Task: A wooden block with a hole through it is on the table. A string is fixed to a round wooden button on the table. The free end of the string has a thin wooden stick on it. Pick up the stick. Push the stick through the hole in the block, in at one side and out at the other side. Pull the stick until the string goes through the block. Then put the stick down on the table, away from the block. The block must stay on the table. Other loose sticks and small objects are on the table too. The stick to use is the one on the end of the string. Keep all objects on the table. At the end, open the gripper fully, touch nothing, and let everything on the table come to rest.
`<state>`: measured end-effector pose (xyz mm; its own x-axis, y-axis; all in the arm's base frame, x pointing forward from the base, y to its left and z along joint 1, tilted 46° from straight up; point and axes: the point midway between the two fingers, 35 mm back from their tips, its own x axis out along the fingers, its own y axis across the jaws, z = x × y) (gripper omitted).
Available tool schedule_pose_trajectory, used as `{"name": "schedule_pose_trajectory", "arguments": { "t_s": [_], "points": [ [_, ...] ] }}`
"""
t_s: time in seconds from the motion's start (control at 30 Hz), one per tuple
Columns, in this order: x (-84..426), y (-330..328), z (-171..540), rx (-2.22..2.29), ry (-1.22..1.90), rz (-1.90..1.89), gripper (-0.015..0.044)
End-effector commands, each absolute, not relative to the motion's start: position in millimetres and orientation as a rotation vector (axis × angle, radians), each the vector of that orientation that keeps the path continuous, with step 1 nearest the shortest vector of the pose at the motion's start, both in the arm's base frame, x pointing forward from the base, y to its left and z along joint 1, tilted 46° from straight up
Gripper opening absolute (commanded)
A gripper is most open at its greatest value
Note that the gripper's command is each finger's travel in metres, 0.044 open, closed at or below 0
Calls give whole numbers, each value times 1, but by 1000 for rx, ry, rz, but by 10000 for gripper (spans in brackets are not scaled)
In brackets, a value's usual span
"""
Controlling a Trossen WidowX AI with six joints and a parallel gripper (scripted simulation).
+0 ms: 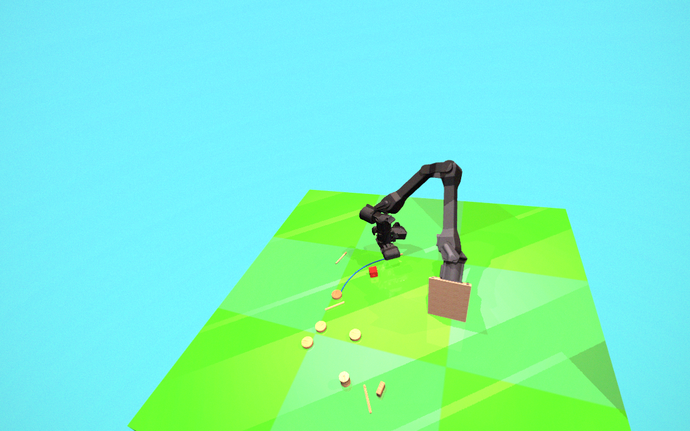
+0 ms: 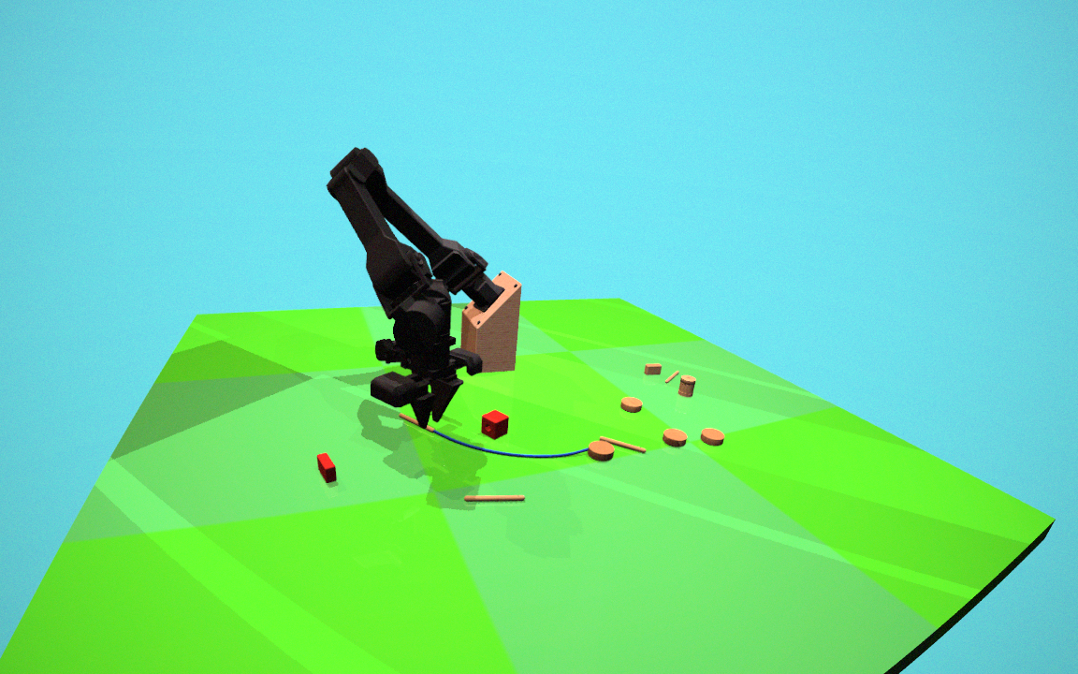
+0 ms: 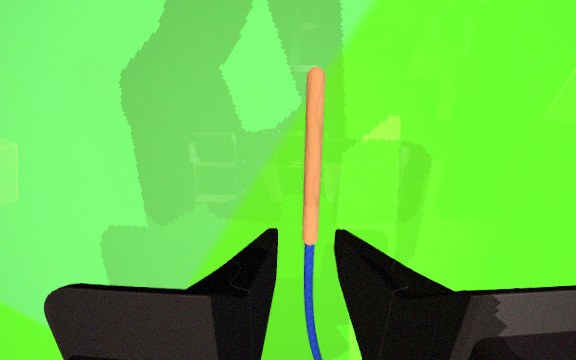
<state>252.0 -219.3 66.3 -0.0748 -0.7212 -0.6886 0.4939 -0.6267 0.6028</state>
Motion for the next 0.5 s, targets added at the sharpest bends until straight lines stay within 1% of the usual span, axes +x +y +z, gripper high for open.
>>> {"name": "schedule_pose_trajectory", "arguments": {
  "t_s": [0.0,0.3,0.43,0.47],
  "points": [
    [250,-223,60,1342,-257,-1821,122],
    [249,-227,56,1341,-258,-1821,122],
    [249,-227,58,1340,-264,-1821,17],
    [249,-227,58,1340,-264,-1821,0]
  ]
}}
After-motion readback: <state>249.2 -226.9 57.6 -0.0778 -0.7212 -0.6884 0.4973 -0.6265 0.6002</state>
